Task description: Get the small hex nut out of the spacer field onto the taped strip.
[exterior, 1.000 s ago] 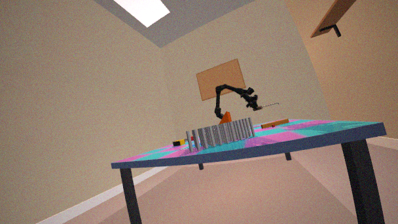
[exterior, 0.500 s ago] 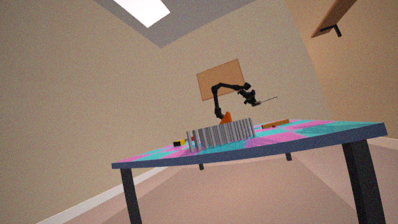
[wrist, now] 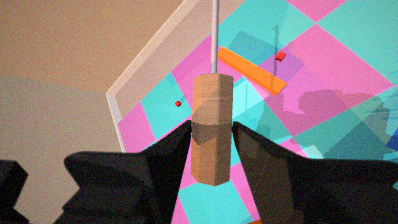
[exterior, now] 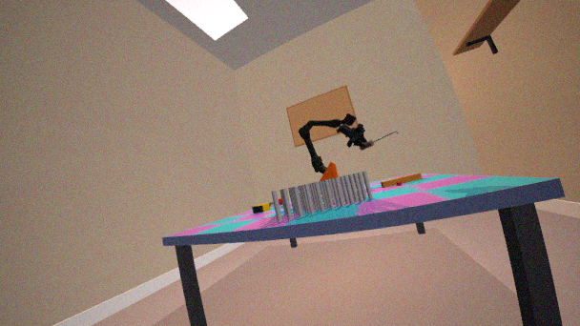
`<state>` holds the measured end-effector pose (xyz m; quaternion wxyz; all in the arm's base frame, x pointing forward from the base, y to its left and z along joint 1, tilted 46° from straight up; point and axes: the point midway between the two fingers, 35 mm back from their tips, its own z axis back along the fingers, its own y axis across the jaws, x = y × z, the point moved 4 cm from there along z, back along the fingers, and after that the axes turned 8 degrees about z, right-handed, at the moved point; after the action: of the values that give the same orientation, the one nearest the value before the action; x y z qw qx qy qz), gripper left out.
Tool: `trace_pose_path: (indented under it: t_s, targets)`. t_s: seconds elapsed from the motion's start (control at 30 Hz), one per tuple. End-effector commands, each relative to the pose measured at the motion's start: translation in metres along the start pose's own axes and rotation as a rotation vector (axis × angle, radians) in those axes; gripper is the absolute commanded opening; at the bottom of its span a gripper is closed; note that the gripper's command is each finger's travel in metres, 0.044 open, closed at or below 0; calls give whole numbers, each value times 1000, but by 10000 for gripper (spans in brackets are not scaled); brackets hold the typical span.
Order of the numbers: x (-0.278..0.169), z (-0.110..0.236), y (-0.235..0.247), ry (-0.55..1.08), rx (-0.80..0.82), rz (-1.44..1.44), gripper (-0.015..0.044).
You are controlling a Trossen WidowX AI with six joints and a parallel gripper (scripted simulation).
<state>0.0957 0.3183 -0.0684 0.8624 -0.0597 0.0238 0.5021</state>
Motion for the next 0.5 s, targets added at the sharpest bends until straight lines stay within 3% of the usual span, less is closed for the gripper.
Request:
trace_pose_path:
  t_s: [0.0,0.47]
  targets:
    - [6,15,-21,-25,-6,-9,0]
    - [5,62,-110,-83,-25,-92,0]
